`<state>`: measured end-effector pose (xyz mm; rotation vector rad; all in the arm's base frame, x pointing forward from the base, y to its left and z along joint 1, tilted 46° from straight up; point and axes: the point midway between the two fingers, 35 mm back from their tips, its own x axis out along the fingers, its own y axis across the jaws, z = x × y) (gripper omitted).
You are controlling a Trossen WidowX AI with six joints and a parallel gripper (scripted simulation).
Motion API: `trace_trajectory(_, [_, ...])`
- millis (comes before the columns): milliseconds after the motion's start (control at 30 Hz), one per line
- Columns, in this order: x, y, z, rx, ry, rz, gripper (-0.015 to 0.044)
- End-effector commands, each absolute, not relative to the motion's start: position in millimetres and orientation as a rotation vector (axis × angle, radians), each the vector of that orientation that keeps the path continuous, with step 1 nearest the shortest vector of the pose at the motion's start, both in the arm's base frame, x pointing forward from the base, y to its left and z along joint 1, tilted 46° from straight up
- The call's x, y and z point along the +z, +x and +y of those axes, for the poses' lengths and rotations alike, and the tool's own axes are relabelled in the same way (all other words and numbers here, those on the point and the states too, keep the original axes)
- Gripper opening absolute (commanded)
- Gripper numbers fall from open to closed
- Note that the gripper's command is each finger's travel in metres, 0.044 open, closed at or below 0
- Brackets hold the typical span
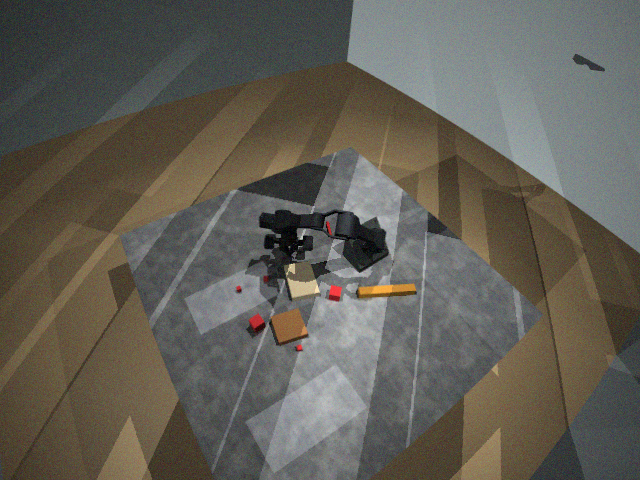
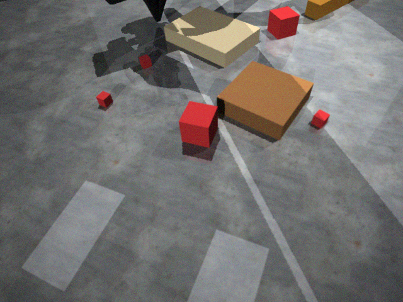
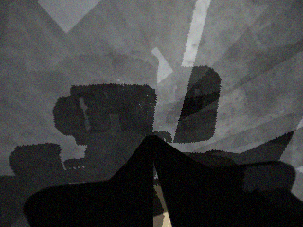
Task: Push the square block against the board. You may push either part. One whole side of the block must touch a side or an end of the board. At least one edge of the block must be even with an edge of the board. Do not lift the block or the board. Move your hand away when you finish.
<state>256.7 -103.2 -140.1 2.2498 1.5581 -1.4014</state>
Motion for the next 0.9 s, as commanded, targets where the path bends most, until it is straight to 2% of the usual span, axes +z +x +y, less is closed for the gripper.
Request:
trace_trajectory(0, [-113.7,257.7,-132.6,-1.393,2.243,1.535,0.0000])
trace_trajectory(267, [-104.1,256.7,-140.5,-1.388,2.238,1.538,0.0000])
trace_trajectory(633, [-87.6,281.0,-125.6,-1.178,2.124,1.600,0.0000])
trace_trajectory(867, [-126.7,285.5,-86.8,-1.096,2.079,1.619,0.0000])
